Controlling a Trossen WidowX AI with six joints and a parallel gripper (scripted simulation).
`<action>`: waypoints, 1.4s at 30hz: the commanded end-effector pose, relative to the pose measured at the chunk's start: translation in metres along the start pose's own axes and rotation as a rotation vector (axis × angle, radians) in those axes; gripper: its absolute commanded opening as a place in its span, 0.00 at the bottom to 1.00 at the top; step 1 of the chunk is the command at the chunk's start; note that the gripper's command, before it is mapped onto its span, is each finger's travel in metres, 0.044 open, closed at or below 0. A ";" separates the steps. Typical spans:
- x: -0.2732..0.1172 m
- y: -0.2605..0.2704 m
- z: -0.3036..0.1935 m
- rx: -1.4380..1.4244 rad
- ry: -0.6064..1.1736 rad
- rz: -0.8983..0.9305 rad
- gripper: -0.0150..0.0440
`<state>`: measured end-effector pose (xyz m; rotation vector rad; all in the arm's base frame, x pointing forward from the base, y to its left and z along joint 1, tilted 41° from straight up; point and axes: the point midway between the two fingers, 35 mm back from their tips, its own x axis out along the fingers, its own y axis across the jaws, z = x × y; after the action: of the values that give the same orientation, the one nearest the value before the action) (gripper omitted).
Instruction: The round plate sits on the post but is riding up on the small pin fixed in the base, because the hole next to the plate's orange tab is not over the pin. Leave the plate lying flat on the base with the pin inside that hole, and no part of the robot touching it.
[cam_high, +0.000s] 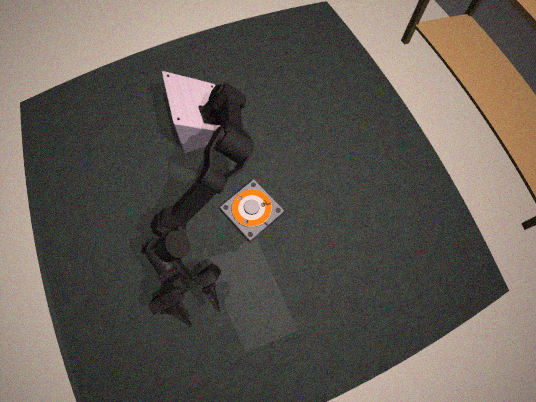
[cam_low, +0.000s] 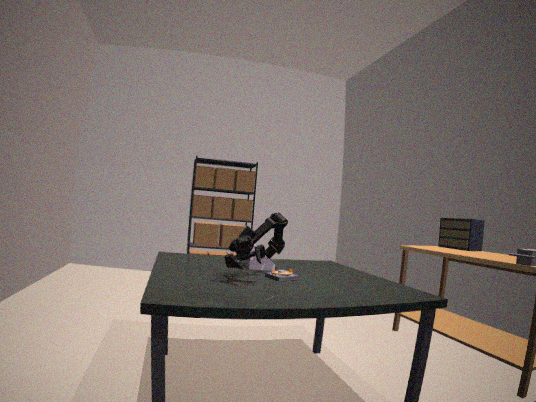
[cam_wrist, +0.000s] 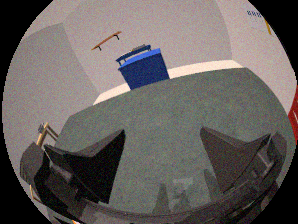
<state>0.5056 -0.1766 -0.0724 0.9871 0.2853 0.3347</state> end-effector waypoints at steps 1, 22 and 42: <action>0.001 0.001 0.000 0.000 0.004 -0.005 0.89; -0.010 0.120 -0.048 -0.081 0.515 -0.327 0.25; -0.084 0.217 -0.113 -0.113 0.922 -0.363 0.25</action>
<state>0.4048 -0.0408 0.0405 0.6629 1.0990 0.3799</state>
